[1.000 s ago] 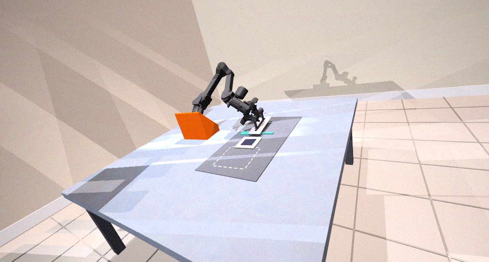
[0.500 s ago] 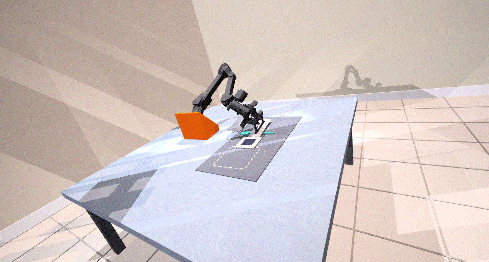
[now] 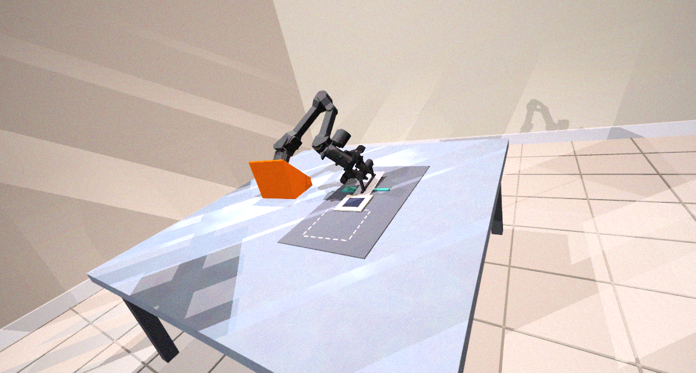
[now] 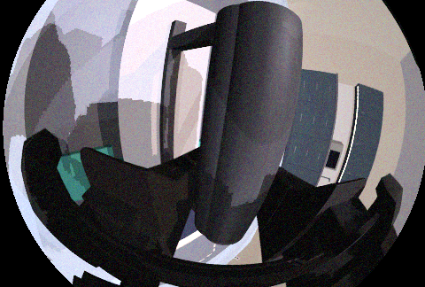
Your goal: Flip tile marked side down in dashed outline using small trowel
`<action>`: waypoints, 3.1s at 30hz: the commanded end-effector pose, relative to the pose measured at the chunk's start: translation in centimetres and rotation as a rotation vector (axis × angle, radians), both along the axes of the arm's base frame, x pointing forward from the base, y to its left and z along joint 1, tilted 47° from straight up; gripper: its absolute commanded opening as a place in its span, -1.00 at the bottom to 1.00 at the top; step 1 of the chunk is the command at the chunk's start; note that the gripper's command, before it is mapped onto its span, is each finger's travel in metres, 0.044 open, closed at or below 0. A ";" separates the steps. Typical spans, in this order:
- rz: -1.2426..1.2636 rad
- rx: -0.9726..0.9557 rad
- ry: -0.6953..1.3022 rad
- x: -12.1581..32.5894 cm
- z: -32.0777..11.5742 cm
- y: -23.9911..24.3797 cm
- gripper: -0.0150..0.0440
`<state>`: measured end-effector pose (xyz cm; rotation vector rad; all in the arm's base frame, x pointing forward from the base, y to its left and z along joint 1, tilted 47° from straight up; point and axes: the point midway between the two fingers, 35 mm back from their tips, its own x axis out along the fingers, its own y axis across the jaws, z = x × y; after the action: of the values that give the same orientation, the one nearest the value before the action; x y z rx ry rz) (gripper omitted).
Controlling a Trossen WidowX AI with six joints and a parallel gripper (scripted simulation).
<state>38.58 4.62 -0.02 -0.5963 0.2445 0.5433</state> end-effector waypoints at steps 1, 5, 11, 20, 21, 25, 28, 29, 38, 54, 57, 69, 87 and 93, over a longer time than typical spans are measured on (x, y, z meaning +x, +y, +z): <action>-0.002 -0.002 0.003 -0.1 -0.7 -0.6 -0.49; -0.002 -0.002 0.002 -0.1 -1.1 -1.0 -0.49; -0.001 -0.003 0.002 -0.2 -1.8 -1.6 -0.49; -0.001 -0.003 0.001 -0.4 -2.7 -2.4 -0.49; -0.001 -0.005 0.001 -0.4 -2.7 -2.4 -0.49; -0.003 -0.048 0.006 -0.4 -2.2 -2.6 -0.49; -0.003 -0.089 0.012 -0.5 -1.6 -3.1 -0.49; -0.003 -0.096 0.012 -0.5 -1.4 -3.4 -0.49; -0.003 -0.108 0.014 -0.9 -0.7 -6.1 -0.49; -0.003 -0.111 0.013 -1.5 -2.1 -10.8 -0.49; -0.003 -0.112 0.013 -1.6 -2.7 -11.6 -0.49; -0.003 -0.113 0.013 -1.8 -5.4 -13.5 -0.49; -0.003 -0.112 0.013 -1.6 -1.2 -12.4 -0.49; -0.003 -0.111 0.013 -1.7 0.8 -11.6 -0.49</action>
<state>36.95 -7.14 -0.25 -0.7003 0.2859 0.5431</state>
